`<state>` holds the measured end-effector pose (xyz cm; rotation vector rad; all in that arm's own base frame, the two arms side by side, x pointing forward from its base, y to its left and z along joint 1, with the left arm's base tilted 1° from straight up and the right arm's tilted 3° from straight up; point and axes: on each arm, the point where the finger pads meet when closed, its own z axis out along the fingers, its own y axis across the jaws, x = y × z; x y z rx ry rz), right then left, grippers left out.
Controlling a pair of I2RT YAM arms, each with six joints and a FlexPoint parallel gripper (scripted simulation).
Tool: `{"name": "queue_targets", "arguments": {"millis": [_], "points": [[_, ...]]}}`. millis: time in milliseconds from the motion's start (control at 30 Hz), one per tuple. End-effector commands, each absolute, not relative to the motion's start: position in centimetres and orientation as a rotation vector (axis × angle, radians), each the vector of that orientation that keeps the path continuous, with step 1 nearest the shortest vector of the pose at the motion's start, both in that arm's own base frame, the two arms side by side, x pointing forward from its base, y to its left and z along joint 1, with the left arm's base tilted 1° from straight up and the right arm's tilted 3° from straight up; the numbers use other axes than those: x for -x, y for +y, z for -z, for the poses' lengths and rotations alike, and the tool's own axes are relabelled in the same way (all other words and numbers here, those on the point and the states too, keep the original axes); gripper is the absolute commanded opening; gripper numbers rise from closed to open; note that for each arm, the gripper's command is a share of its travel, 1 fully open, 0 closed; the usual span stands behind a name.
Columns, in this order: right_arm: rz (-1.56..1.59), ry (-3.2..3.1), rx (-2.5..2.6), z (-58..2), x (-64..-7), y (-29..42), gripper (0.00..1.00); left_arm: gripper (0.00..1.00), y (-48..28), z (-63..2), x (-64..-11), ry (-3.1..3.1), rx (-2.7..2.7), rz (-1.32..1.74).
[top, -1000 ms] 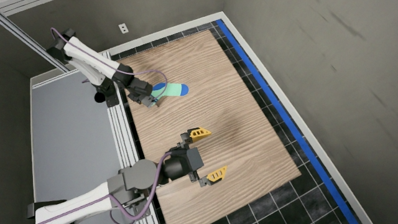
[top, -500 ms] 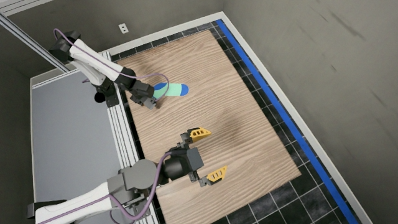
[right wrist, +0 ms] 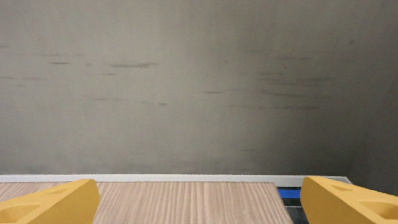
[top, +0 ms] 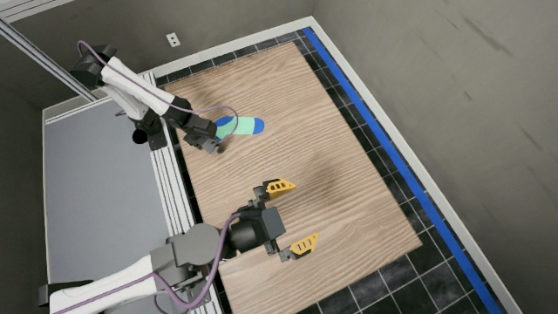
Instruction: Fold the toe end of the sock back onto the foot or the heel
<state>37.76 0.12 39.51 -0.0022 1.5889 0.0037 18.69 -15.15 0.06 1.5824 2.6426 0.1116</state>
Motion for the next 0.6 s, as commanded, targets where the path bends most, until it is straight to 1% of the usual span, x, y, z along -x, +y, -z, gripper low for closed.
{"name": "queue_targets", "arguments": {"millis": [0,333,567], "points": [[0.000,1.574,0.000,-40.1,-37.5,0.0,1.00,0.34,-14.8,0.6,-18.9,2.641,-1.581,-0.125],[0.000,1.574,0.000,-40.1,-37.5,0.0,1.00,0.34,-14.5,1.3,-18.4,2.657,-1.593,-0.128],[0.000,1.574,0.000,-40.1,-37.5,0.0,1.00,0.30,-14.5,1.6,-18.9,2.649,-1.564,-0.160]]}}
